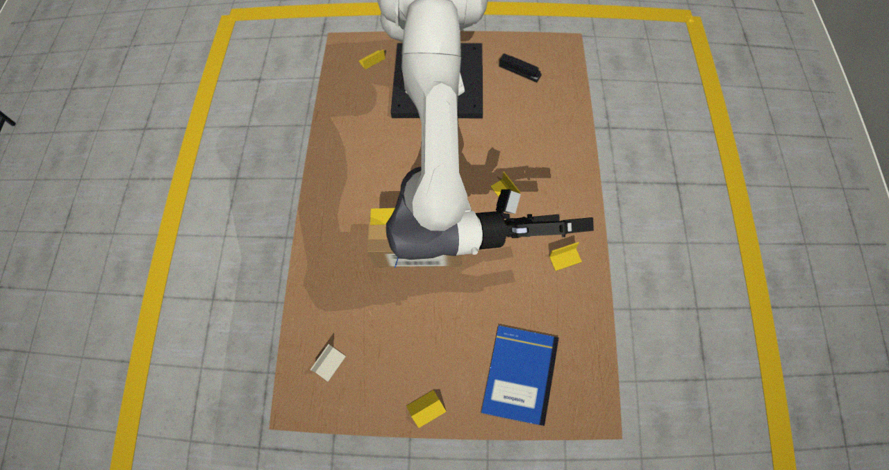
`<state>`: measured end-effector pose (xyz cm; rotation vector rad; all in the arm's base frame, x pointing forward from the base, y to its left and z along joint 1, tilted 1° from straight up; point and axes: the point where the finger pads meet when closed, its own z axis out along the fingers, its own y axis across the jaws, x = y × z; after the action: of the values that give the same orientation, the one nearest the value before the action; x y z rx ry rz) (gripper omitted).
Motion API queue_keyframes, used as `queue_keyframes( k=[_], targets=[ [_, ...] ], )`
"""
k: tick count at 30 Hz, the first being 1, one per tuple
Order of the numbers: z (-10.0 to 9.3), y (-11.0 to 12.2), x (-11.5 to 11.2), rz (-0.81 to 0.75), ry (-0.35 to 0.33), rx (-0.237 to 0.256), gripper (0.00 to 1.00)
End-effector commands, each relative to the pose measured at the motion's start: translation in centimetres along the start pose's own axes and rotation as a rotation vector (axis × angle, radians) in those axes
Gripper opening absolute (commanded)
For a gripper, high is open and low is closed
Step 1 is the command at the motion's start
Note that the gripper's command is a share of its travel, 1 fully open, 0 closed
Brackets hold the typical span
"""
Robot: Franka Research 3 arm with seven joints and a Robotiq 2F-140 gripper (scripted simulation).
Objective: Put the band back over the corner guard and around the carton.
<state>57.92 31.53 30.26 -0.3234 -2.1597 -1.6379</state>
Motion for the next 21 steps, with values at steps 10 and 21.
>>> queue_keyframes(
  k=[10,21],
  targets=[
    [-4.1,-3.3,0.9,-0.036,-0.064,0.180,1.00],
    [-8.7,-6.6,1.9,-0.077,-0.131,0.369,1.00]
  ],
)
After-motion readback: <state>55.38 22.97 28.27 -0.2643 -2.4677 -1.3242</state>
